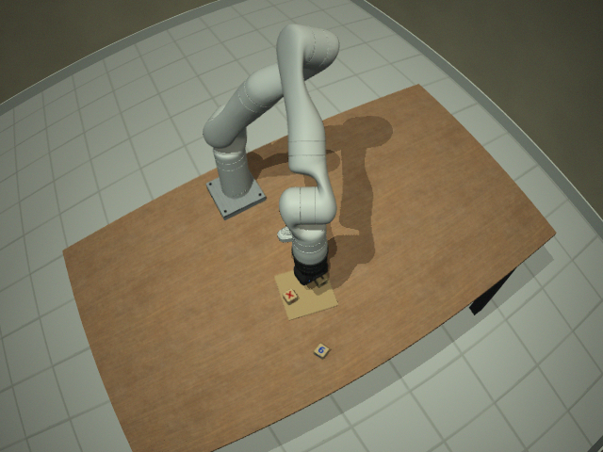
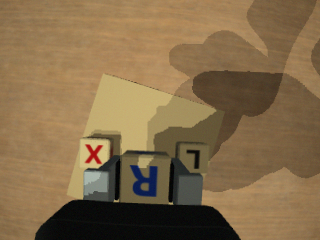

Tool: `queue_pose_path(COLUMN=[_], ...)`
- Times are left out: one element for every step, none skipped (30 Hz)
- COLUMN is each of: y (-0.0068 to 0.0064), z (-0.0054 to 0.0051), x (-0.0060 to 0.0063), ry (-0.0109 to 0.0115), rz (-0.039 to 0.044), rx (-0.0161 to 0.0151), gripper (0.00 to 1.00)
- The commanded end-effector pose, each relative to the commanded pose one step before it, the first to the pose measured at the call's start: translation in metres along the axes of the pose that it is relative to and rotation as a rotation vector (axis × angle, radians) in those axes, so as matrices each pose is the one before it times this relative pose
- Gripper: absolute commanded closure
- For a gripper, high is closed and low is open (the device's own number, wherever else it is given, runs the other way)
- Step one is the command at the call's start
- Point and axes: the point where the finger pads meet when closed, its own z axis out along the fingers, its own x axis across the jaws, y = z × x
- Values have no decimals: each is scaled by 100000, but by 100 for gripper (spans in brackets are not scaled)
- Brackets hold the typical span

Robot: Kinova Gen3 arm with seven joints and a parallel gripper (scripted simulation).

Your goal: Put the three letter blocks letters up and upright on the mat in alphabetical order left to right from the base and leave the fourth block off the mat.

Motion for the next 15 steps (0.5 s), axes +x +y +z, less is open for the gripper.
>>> queue_pose_path(y=[-131,-1,-2,-3,-3,-2,-2,-3,-3,-3,-3,-3,-3,-3,-2], z=[250,298,337,374,408,438,462,482,496,503,505,501,490,473,450], x=[-181,-1,-2,-3,-3,-3,-3,-3,-3,-3,-3,-3,-3,-3,-3], ry=[-235,1,0,-1,-1,0,0,0,0,0,0,0,0,0,0], rz=[360,-1,0,1,1,-1,0,0,0,0,0,0,0,0,0], rx=[436,-1,0,0,0,0,0,0,0,0,0,0,0,0,0], gripper=[43,43,43,43,43,43,43,43,43,43,43,43,43,43,43])
